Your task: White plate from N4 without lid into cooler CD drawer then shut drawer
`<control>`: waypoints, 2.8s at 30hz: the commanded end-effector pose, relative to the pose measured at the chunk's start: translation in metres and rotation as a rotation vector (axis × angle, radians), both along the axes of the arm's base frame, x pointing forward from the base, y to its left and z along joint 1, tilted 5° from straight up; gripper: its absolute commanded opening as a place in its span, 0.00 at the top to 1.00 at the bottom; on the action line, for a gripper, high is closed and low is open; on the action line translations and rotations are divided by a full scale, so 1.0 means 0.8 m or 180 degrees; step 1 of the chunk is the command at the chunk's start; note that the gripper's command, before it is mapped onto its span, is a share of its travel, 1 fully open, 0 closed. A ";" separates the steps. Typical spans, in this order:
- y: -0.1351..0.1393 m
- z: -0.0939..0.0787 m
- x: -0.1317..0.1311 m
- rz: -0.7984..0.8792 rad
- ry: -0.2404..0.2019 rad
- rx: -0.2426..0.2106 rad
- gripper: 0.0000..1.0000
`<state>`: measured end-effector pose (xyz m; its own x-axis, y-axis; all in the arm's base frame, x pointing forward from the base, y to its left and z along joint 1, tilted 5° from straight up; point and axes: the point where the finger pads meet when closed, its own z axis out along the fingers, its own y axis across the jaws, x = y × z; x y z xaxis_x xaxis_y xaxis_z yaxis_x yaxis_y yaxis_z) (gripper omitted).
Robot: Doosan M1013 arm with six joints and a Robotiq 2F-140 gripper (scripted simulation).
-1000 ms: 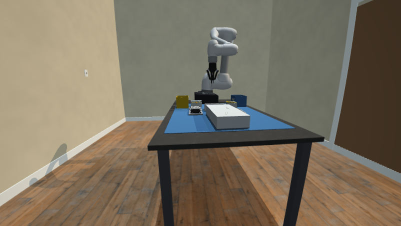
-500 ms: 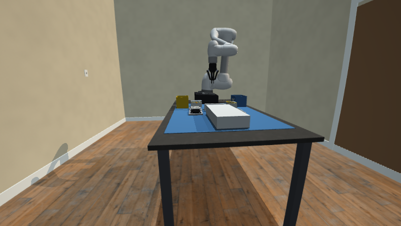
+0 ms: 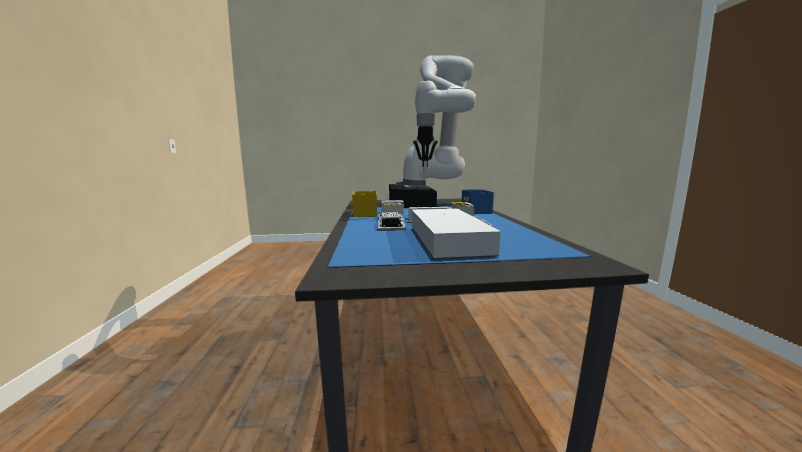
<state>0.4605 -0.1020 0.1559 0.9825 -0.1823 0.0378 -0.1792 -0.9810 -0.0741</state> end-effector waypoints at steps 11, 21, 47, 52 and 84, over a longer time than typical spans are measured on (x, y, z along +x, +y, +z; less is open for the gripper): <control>0.006 -0.002 -0.006 -0.0010 0.0028 0.0022 1.00; 0.006 -0.002 -0.006 -0.0010 0.0028 0.0022 1.00; 0.006 -0.002 -0.006 -0.0010 0.0028 0.0022 1.00; 0.006 -0.002 -0.006 -0.0010 0.0028 0.0022 1.00; -0.003 -0.057 0.045 0.0056 0.0024 0.0018 0.13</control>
